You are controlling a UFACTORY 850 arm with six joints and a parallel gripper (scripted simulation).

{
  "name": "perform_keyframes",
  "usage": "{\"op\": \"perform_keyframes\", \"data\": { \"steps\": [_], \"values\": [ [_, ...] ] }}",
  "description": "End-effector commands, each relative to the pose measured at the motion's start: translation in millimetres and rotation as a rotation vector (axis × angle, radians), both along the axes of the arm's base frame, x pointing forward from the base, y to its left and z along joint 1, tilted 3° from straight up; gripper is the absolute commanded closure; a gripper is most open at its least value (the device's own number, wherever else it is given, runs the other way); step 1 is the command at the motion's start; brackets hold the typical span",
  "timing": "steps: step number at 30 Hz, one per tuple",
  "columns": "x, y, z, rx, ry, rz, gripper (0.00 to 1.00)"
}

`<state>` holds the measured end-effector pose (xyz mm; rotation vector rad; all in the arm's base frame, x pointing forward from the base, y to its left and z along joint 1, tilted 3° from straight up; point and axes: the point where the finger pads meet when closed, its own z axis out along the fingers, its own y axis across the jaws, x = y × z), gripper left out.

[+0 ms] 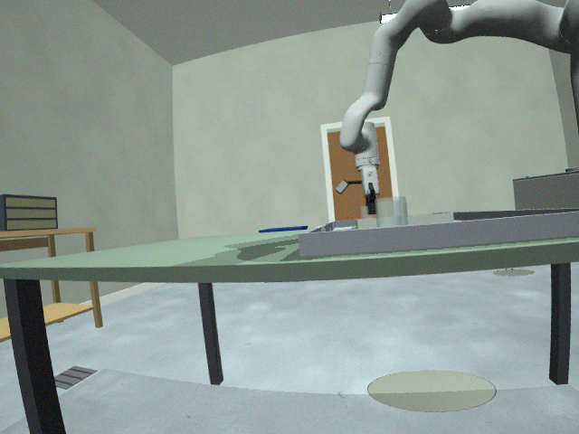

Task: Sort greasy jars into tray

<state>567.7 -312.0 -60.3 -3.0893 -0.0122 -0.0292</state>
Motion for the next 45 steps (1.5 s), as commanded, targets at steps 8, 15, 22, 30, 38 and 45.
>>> {"op": "perform_keyframes", "data": {
  "steps": [8, 15, 22, 30, 38, 45],
  "values": [
    [0.7, -1.2, 12.7, -0.001, -0.002, 0.000, 0.00],
    [0.3, -2.2, 32.2, -0.001, -0.002, 0.000, 0.00],
    [-0.3, -3.6, 59.5, -0.001, -0.002, 0.000, 0.00],
    [-0.7, -4.8, 82.9, -0.001, -0.002, 0.000, 0.00],
    [-1.1, -5.8, 102.4, -0.001, -0.002, 0.000, 0.00],
    [-1.1, -5.8, 102.4, -0.001, -0.002, 0.000, 0.00]
  ]
}}
